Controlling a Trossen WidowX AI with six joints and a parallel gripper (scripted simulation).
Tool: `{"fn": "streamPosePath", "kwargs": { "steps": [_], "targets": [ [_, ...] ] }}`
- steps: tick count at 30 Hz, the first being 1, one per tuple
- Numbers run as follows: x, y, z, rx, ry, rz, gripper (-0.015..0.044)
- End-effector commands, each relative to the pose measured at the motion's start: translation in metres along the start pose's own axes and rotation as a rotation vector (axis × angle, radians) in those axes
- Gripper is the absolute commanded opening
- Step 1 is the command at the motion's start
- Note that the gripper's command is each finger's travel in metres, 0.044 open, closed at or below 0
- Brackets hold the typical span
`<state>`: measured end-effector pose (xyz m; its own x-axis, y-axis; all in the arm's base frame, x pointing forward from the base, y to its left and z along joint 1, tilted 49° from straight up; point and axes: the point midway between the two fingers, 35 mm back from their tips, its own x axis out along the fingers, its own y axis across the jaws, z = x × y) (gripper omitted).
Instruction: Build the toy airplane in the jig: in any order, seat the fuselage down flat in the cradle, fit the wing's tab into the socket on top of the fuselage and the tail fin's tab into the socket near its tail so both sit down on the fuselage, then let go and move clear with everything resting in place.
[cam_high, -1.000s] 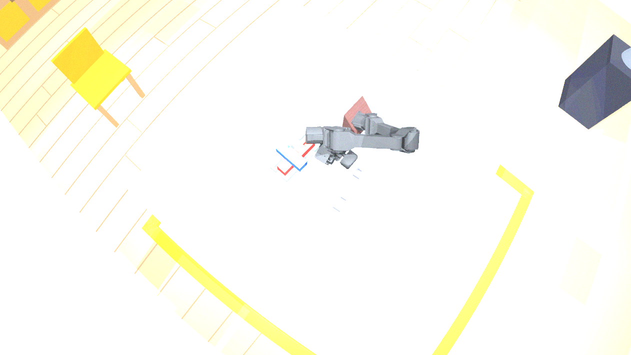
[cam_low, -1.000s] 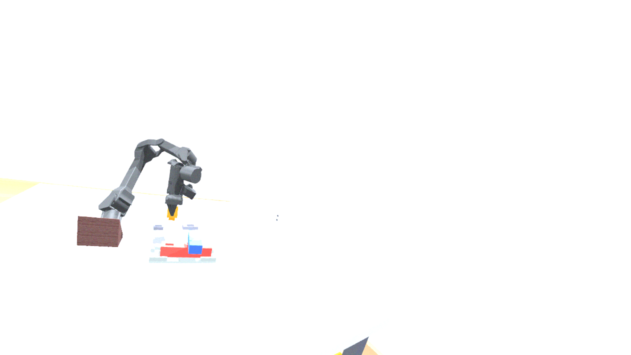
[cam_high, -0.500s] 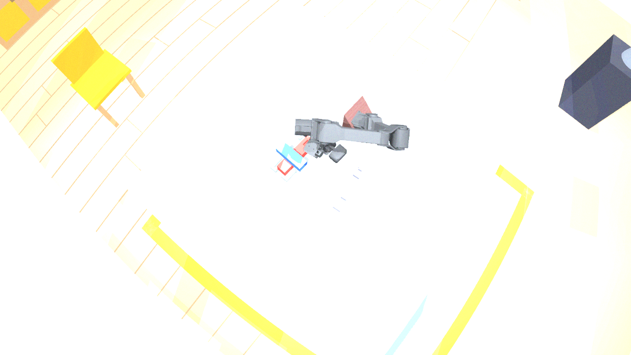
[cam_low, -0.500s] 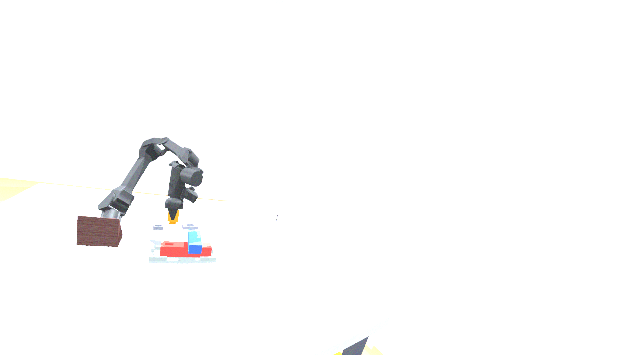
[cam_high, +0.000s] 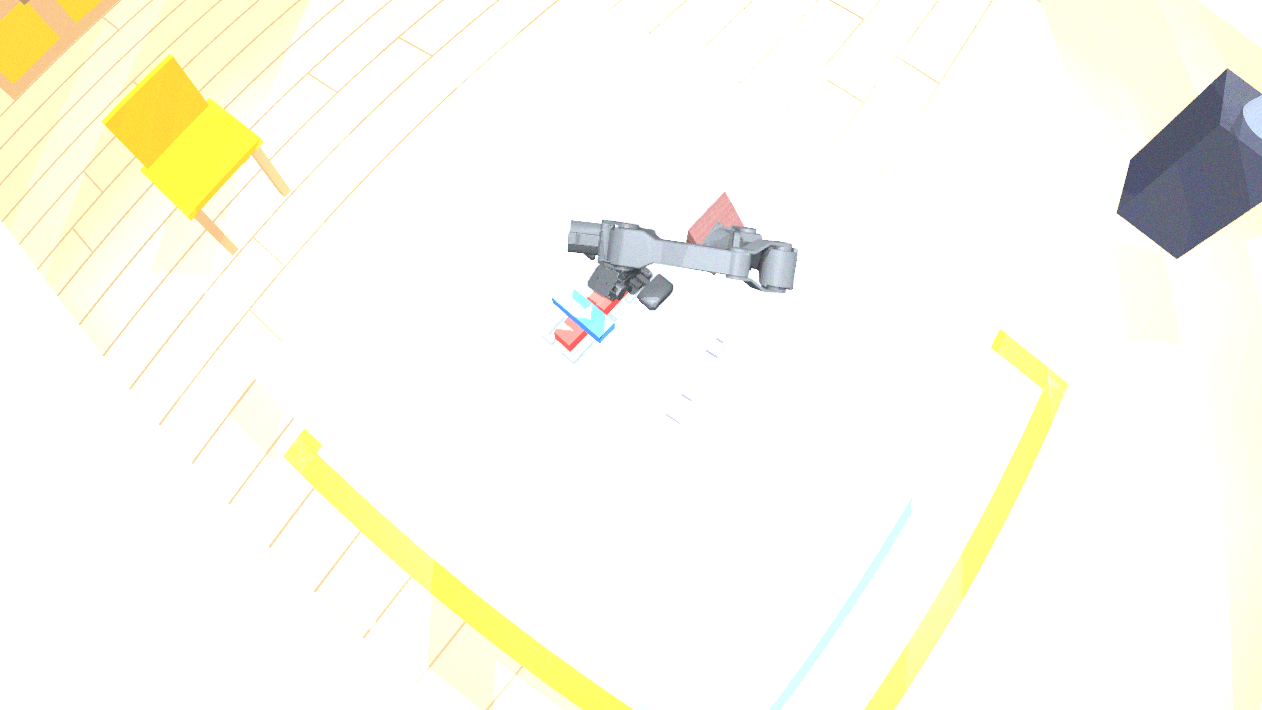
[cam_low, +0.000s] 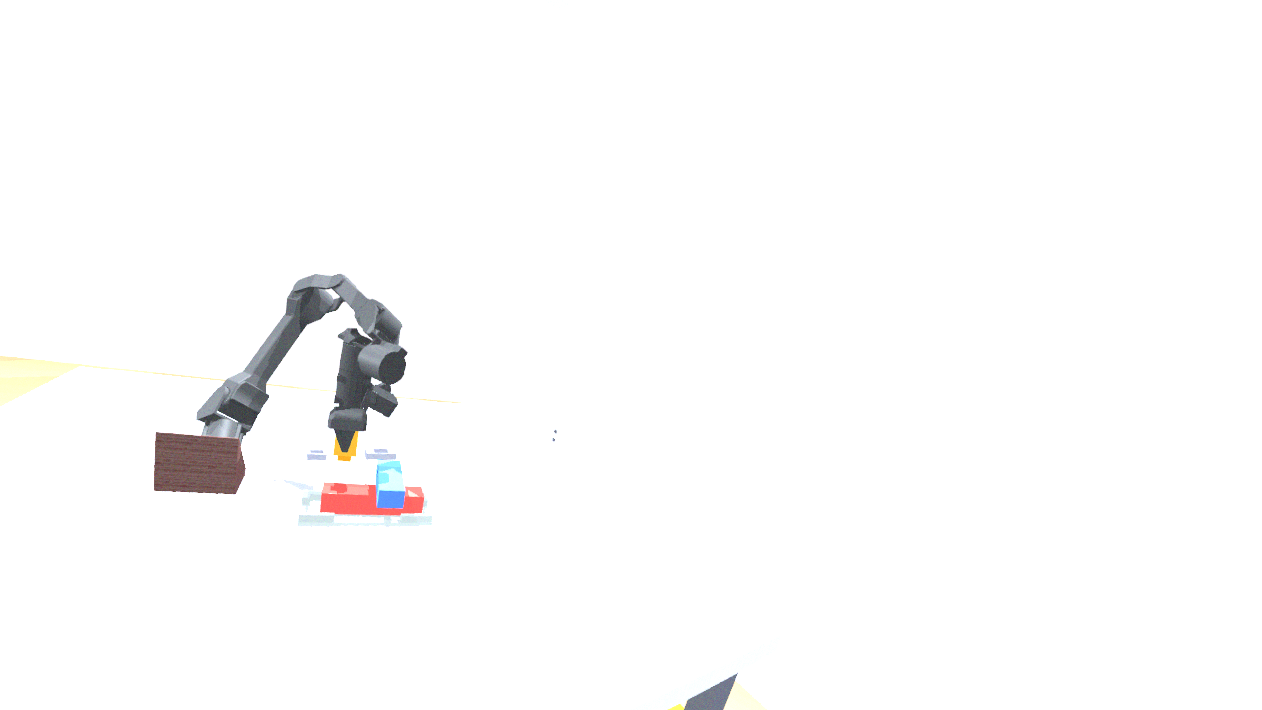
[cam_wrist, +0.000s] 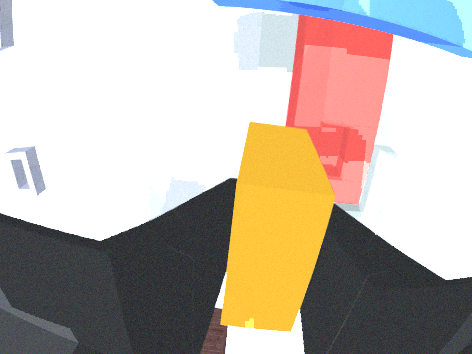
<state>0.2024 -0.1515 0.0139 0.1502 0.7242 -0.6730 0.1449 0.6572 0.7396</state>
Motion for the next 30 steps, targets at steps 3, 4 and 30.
{"fn": "streamPosePath", "kwargs": {
  "steps": [3,4,30],
  "targets": [
    [0.002,-0.018,-0.001,-0.008,0.003,-0.001,0.0000],
    [0.003,-0.021,-0.001,-0.008,0.003,-0.001,0.0000],
    [0.006,-0.035,-0.003,-0.009,0.005,0.003,0.0065]
  ]
}}
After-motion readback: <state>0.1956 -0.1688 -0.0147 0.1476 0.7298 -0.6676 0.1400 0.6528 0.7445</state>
